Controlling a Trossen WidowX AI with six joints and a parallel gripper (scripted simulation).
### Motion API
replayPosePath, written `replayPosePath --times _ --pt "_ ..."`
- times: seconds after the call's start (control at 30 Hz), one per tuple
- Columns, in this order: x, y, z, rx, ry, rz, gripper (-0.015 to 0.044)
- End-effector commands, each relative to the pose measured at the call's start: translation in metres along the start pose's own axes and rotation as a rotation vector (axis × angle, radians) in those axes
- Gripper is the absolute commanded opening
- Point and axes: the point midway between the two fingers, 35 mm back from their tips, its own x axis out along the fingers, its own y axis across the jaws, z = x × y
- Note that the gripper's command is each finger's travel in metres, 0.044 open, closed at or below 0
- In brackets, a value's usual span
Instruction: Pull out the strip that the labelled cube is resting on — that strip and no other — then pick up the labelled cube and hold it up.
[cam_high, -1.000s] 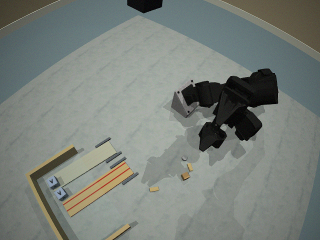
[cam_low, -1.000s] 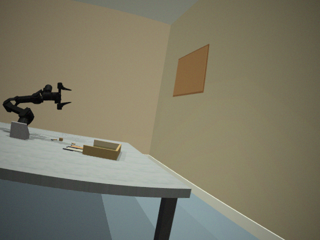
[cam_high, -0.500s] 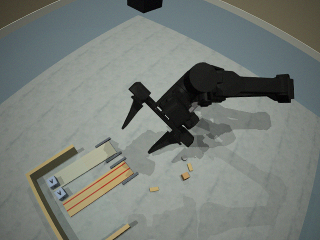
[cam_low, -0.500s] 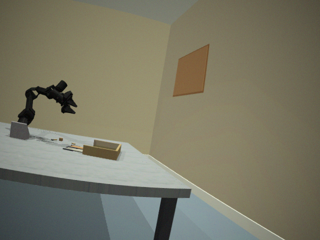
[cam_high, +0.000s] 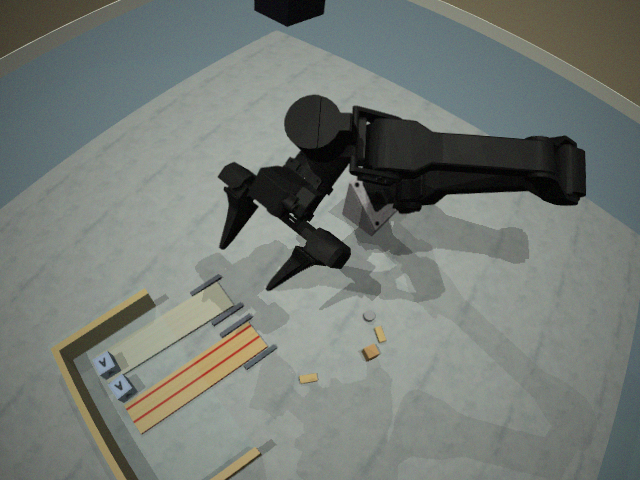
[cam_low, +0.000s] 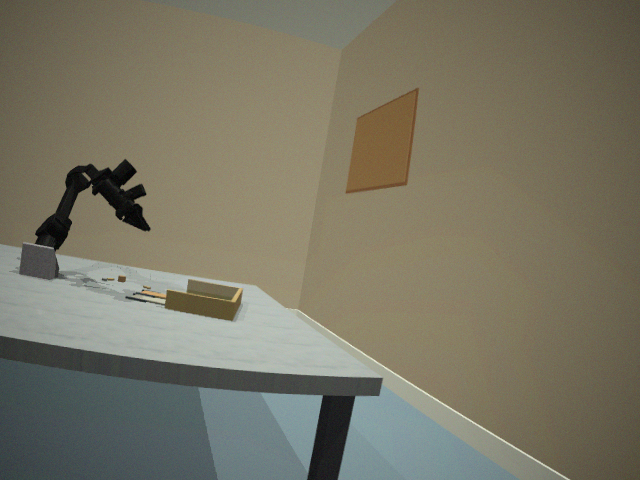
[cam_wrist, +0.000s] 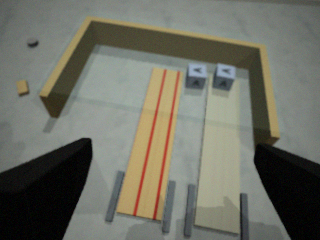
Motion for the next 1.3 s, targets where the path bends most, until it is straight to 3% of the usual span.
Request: replayPosePath --times 0.0,0.3,0.57,0.8,1.13,1.27 --pt "0.000 0.000 0.002 0.013 0.000 0.008 0.0400" --pt "0.000 0.000 0.002 0.013 0.000 0.008 0.0400" --pt "0.032 -0.025 0.003 0.070 0.170 -0.067 0.0190" --pt "0.068 -0.055 -0.010 0.122 0.458 -0.110 0.0006" --pt "0.102 -0.080 -0.055 0.167 0.921 -0.080 0.0000" --pt "0.104 -0.081 -0.059 0.169 0.952 -0.075 0.0000"
